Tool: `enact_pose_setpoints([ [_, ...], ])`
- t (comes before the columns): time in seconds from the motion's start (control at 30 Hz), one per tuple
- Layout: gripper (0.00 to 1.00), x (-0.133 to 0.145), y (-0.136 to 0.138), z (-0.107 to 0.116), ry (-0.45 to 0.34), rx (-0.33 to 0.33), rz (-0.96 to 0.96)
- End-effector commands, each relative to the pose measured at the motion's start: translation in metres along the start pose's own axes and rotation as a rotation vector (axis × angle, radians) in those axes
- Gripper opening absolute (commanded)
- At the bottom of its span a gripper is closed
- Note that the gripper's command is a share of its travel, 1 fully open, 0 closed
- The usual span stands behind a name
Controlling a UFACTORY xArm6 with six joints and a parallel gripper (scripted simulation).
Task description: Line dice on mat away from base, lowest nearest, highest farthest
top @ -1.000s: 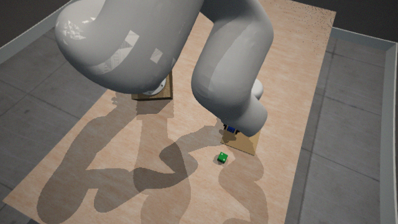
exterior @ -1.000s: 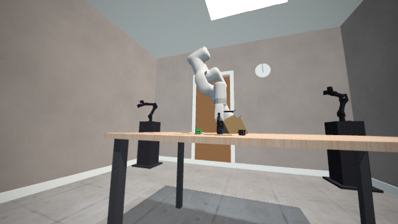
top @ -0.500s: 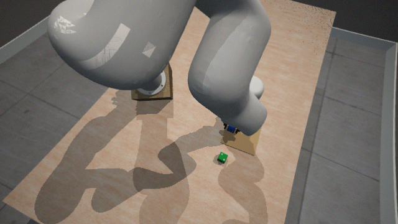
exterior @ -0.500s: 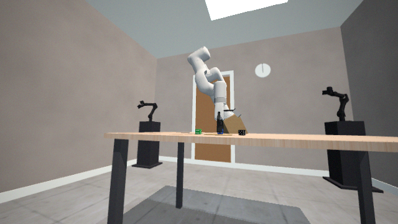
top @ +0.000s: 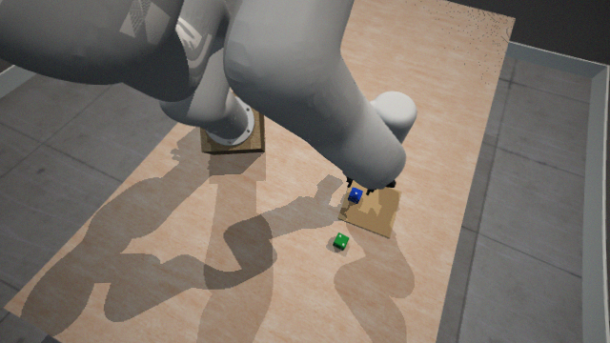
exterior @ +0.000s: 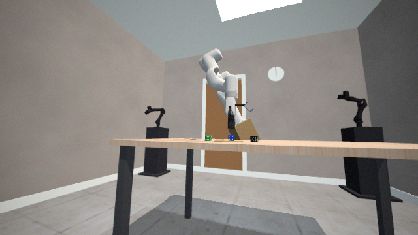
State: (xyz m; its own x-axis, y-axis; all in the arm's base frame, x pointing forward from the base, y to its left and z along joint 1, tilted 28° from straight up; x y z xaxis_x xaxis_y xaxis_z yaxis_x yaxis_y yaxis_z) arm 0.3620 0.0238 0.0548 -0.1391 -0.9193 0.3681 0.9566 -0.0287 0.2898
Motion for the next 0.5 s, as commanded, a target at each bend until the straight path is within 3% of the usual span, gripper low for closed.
enact_pose_setpoints([
  [0.0,0.47,0.0009,0.0007,0.0154,-0.003,-0.005,0.000],
  [0.23,0.47,0.0009,0.0008,0.0243,-0.003,-0.005,0.000],
  [0.27,1.00,0.0009,0.0008,0.0243,-0.003,-0.005,0.000],
  [0.47,1.00,0.0009,0.0008,0.0243,-0.003,-0.005,0.000],
])
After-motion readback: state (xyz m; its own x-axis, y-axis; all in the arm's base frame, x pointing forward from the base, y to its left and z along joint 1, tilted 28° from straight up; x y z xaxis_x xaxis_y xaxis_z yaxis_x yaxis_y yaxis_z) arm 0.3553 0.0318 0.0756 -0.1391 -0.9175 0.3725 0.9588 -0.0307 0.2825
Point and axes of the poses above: the point where the finger pads meet when closed, its own z axis back along the fingers, its own y axis across the jaws, x = y × z, the point moved 1 cm from there along z, back along the fingers, and after that the axes turned 8 degrees about -z, right-handed, at the moved point
